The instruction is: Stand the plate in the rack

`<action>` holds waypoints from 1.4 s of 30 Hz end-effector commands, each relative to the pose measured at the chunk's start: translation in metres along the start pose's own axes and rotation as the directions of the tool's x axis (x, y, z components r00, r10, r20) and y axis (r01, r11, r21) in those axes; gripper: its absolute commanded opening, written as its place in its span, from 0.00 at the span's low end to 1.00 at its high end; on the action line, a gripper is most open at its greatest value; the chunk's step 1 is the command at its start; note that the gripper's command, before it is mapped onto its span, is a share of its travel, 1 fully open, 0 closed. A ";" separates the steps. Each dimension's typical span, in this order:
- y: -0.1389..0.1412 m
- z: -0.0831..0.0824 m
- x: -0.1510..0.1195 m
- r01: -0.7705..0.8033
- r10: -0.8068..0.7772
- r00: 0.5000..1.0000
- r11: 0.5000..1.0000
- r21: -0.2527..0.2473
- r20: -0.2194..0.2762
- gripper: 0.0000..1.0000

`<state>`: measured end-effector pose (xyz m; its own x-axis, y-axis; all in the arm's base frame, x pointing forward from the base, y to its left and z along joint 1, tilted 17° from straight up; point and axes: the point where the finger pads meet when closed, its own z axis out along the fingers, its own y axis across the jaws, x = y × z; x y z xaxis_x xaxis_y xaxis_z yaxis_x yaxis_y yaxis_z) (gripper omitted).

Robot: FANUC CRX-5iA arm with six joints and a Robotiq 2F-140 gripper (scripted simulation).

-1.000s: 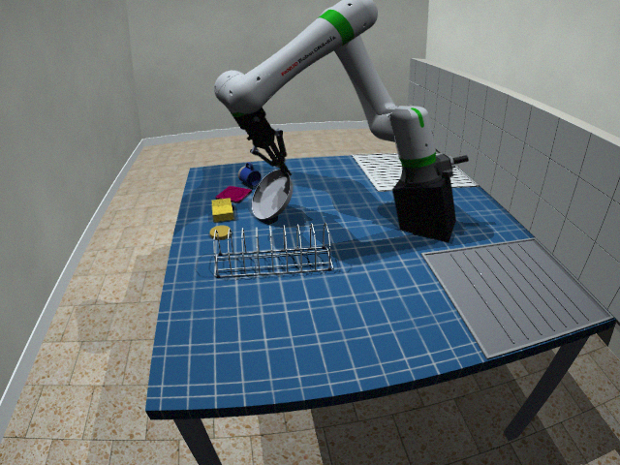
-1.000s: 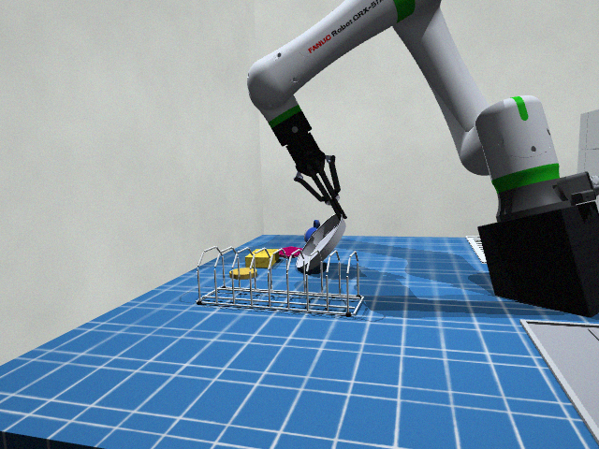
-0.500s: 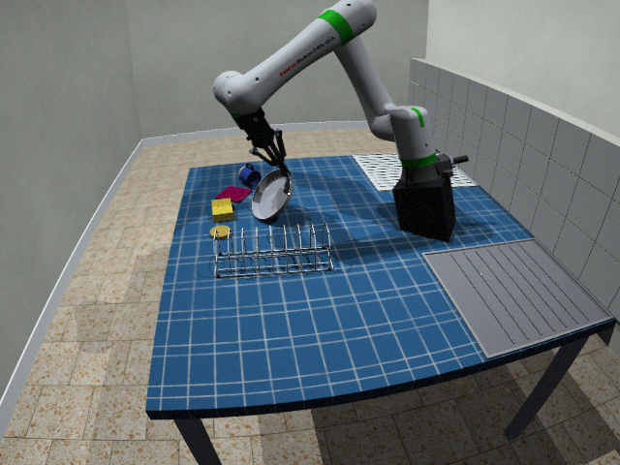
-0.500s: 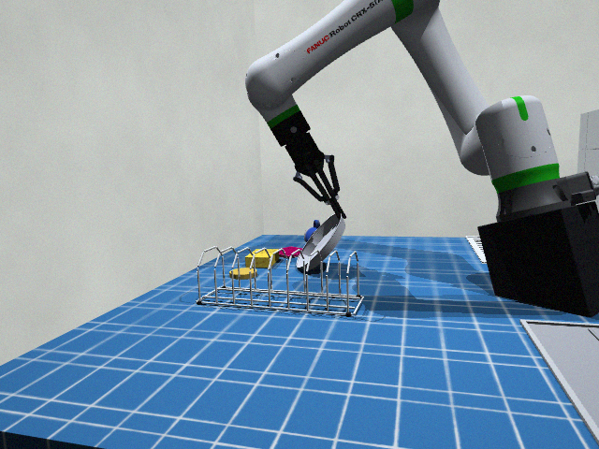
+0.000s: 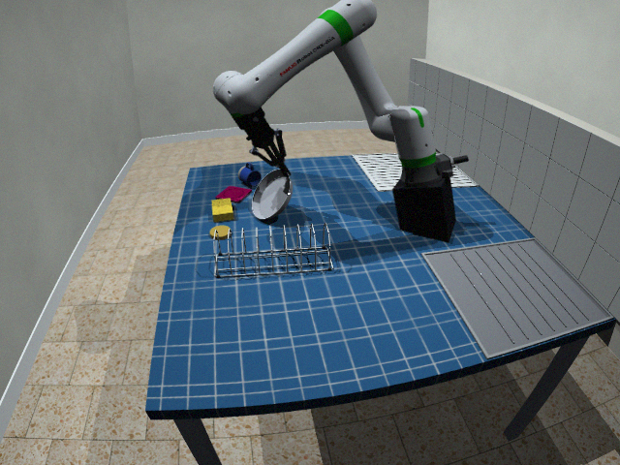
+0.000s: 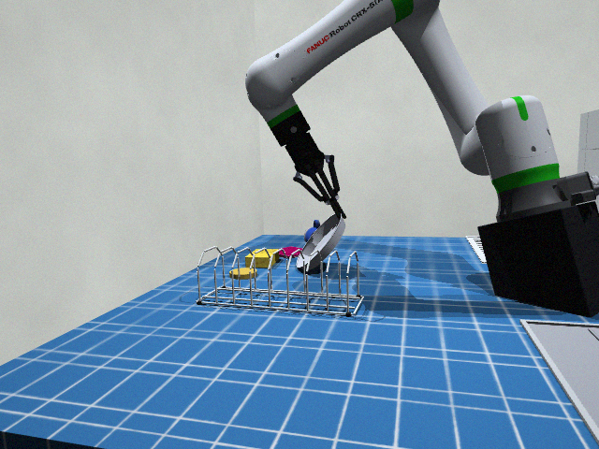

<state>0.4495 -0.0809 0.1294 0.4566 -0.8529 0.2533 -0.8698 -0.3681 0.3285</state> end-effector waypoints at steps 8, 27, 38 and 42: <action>0.000 -0.001 0.000 0.000 0.000 1.000 1.000 0.001 -0.001 0.10; 0.000 -0.001 0.000 0.000 0.000 1.000 1.000 0.001 -0.001 0.10; 0.005 -0.009 0.000 0.000 0.000 1.000 1.000 0.001 -0.001 0.10; 0.006 -0.012 0.000 0.000 0.000 1.000 1.000 0.001 -0.001 0.10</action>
<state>0.4465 -0.0793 0.1398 0.4566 -0.8529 0.2531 -0.8697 -0.3681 0.3288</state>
